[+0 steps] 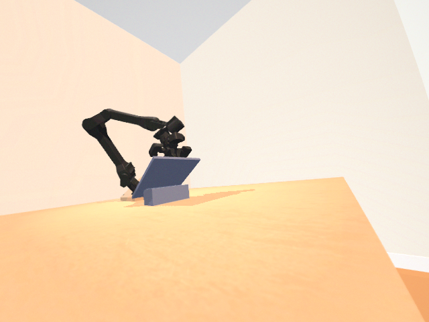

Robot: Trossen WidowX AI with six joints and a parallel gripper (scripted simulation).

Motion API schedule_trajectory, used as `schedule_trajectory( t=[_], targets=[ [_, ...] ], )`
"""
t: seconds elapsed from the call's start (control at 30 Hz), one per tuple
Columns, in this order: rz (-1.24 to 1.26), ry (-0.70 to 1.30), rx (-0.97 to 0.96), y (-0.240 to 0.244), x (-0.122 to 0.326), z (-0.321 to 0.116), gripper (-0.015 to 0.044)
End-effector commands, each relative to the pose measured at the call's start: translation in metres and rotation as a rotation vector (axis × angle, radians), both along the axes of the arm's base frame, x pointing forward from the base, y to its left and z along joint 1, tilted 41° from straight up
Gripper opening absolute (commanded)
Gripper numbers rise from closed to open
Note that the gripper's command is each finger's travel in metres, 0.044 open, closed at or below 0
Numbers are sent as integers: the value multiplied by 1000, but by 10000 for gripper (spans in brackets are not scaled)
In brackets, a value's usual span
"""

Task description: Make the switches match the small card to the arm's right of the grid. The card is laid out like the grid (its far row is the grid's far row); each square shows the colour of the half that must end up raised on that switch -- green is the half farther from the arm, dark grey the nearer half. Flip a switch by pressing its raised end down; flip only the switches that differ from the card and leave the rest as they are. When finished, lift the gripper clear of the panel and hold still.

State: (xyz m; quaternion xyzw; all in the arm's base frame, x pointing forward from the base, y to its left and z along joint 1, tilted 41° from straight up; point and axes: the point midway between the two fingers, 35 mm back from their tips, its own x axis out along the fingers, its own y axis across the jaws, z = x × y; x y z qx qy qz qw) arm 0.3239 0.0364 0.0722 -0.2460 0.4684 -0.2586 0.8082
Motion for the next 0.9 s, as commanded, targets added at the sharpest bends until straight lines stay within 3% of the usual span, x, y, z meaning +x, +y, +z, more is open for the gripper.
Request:
schedule_trajectory(
  t=[0.0,0.87],
  targets=[
    [2,13,-1,-4,1,-7,0],
    [2,13,-1,-8,4,-10,0]
  ],
)
